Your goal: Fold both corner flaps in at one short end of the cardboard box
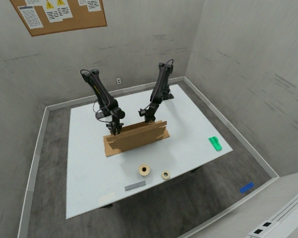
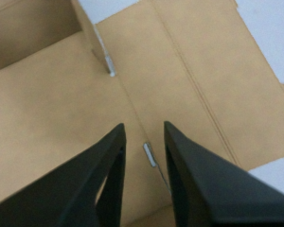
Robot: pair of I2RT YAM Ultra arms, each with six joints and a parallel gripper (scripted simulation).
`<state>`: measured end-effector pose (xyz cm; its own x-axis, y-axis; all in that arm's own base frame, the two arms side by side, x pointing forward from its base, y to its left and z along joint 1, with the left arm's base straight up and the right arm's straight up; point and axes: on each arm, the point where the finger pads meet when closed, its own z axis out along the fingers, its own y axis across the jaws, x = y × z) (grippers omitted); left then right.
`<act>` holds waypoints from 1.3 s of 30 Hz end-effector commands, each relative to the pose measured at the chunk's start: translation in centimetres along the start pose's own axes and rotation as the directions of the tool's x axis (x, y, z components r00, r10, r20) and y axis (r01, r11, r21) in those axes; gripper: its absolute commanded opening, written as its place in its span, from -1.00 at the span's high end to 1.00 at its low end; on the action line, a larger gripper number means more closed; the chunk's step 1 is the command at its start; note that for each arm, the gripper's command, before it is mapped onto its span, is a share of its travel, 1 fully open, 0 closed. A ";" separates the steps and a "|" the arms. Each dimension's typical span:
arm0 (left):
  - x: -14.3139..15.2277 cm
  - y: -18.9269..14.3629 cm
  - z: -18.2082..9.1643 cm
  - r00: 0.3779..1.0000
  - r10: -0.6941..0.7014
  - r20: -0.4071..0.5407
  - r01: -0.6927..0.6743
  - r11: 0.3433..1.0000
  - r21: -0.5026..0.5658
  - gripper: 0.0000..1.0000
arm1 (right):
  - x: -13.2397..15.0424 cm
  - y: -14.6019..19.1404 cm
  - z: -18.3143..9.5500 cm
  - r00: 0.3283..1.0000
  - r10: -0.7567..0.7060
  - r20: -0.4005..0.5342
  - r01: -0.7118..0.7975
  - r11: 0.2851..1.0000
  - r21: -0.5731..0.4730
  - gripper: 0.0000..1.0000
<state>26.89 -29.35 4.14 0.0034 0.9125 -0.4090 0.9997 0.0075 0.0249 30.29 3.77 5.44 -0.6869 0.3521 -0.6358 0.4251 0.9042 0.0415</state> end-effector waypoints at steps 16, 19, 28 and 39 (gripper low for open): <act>-1.1 0.5 -1.6 0.999 0.007 0.042 -0.005 0.999 -0.035 0.95 | -0.3 -3.6 -2.4 0.533 0.809 -0.249 -0.701 0.587 0.405 0.47; -1.1 0.5 -1.6 0.999 0.007 0.042 -0.005 0.999 -0.035 0.95 | -0.3 -3.8 -2.7 0.488 0.839 -0.242 -0.718 0.543 0.435 0.47; -1.1 0.5 -1.6 0.999 0.007 0.042 -0.005 0.999 -0.035 0.95 | 1.8 -5.0 -4.8 0.297 0.929 -0.221 -0.717 0.370 0.591 0.47; -1.1 0.5 -1.6 0.999 0.007 0.042 -0.005 0.999 -0.035 0.95 | 2.8 -5.3 -3.3 0.320 0.922 -0.218 -0.710 0.386 0.588 0.47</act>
<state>26.89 -29.35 4.14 0.0034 0.9125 -0.4090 0.9997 0.0075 0.0249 24.34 0.89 6.77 0.0272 0.9996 0.0031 0.9993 -0.0272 0.0268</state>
